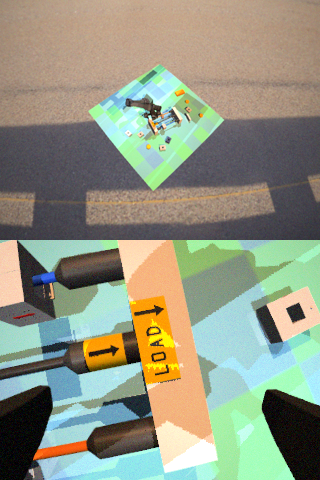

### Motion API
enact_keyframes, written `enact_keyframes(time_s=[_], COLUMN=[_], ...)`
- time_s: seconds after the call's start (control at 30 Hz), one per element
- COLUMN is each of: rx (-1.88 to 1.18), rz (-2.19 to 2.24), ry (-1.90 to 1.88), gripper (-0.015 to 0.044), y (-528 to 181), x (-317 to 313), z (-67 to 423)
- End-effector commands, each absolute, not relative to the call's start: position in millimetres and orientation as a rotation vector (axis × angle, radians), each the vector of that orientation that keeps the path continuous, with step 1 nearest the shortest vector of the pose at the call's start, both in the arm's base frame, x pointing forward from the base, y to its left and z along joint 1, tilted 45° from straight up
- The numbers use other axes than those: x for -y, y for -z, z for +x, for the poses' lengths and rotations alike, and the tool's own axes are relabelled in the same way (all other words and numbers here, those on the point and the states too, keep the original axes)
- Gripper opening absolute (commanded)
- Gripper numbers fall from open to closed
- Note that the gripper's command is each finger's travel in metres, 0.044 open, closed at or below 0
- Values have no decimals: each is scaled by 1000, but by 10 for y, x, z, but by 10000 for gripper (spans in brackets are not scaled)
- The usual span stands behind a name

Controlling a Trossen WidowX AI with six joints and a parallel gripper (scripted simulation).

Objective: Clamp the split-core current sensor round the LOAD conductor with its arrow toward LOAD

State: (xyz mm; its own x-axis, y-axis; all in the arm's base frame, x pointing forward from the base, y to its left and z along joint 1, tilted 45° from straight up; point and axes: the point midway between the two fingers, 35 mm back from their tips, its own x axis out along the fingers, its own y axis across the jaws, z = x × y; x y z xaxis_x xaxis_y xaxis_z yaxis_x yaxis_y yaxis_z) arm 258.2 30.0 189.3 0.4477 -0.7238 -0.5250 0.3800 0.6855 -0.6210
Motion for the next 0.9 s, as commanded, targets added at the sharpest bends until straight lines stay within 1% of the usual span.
enact_keyframes(time_s=[0.0,0.1,0.17,0.3,0.53,0.87], rx=[-853,-853,-866,-943,-1075,-1087], rz=[-450,-450,-455,-488,-564,-572], ry=[717,717,706,647,577,572], gripper=[440,440,387,282,278,278], y=[-1903,-1903,-1804,-1199,-159,-33], x=[-301,-301,-359,-667,-972,-948], z=[2590,2590,2600,2580,2235,2212])
